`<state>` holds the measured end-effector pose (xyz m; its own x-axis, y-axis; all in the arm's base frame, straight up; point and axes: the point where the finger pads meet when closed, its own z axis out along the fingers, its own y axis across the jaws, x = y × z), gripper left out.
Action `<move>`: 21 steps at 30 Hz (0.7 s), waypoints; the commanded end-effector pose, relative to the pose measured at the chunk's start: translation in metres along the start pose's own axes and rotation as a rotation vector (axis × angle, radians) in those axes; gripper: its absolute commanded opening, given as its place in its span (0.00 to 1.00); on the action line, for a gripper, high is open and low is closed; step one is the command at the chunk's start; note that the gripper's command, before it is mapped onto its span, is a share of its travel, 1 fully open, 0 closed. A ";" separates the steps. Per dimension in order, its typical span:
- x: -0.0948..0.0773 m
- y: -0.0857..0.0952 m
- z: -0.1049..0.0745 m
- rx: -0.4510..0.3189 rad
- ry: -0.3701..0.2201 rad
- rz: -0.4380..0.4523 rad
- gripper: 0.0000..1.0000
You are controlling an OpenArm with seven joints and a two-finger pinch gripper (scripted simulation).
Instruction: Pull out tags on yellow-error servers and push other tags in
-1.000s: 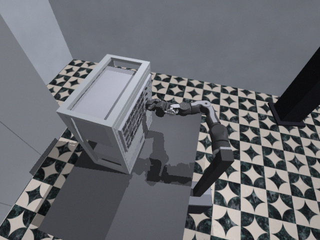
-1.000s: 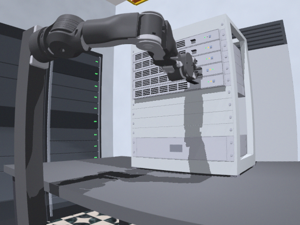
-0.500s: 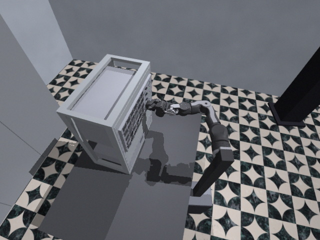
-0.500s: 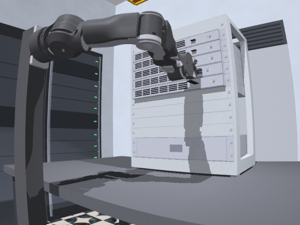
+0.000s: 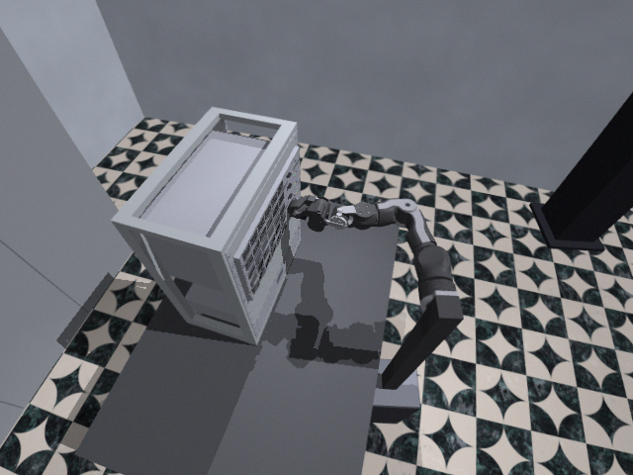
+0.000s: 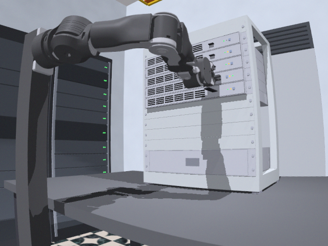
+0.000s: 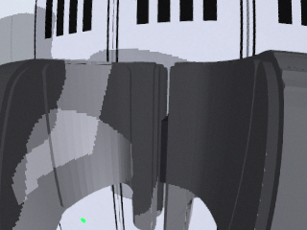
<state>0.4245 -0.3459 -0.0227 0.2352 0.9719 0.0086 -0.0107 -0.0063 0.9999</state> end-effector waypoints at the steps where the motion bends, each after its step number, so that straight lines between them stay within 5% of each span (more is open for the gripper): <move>1: 0.001 0.001 0.000 0.001 0.004 0.002 0.00; 21: 0.003 0.001 -0.012 0.001 0.005 0.001 0.00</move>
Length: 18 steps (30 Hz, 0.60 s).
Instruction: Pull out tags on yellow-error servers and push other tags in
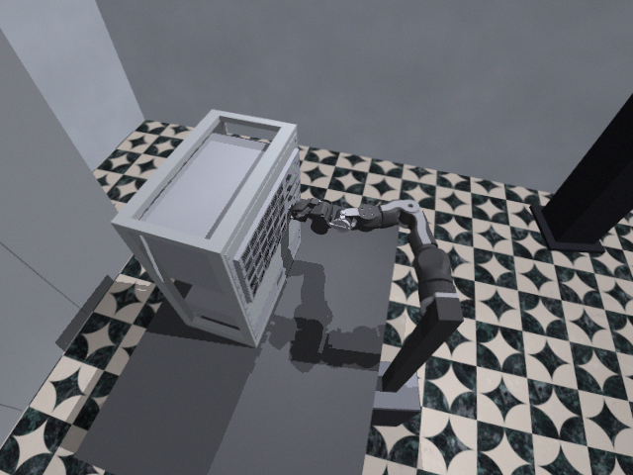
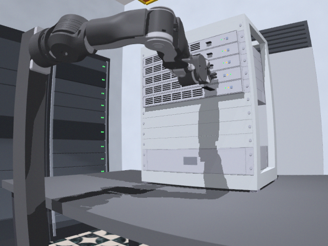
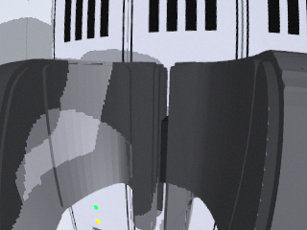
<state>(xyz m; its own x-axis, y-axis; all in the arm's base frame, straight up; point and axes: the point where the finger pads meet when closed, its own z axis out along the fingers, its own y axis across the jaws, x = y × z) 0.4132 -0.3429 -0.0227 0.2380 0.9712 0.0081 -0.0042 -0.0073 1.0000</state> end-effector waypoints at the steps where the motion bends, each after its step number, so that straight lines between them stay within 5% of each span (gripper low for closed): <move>1: 0.003 0.001 0.000 -0.006 0.008 0.002 0.00; 18: 0.004 0.001 -0.012 -0.006 0.008 0.002 0.00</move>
<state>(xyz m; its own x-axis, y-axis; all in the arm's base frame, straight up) 0.4015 -0.3400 -0.0227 0.2417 0.9703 0.0079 -0.0031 -0.0073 1.0000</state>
